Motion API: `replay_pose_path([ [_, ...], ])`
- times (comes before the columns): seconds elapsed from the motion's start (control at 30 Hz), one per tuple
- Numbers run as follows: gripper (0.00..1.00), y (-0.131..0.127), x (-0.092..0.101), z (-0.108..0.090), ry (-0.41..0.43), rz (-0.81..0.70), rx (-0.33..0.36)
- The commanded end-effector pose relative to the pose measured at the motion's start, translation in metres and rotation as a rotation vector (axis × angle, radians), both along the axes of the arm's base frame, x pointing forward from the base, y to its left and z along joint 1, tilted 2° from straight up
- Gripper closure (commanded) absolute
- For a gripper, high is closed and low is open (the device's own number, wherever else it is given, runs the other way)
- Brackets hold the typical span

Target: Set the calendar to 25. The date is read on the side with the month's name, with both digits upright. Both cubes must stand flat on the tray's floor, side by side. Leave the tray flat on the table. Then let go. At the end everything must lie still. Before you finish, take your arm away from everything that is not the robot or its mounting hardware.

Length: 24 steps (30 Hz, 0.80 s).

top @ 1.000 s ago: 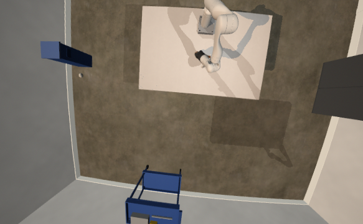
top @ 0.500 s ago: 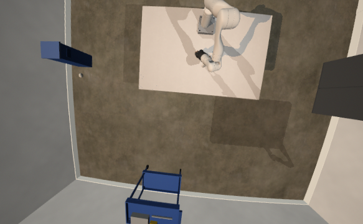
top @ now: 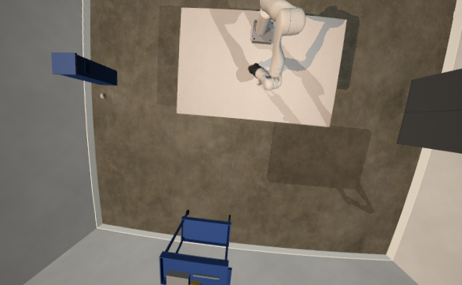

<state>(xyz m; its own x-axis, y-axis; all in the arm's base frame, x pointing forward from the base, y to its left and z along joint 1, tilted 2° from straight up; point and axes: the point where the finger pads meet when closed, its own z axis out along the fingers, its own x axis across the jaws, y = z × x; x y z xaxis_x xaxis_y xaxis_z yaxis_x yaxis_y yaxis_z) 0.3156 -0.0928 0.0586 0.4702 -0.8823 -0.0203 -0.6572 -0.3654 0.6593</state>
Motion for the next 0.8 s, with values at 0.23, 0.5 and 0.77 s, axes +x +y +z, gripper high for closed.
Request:
replay_pose_path([
  [0.23, 0.4, -0.0024, -0.0019, 0.0036, -0.097, -0.007, 0.052],
  [0.5, 0.4, -0.0024, -0.0025, 0.0052, -0.192, -0.008, 0.098],
  [0.77, 0.4, -0.0023, -0.0026, 0.0056, -0.207, -0.009, 0.104],
])
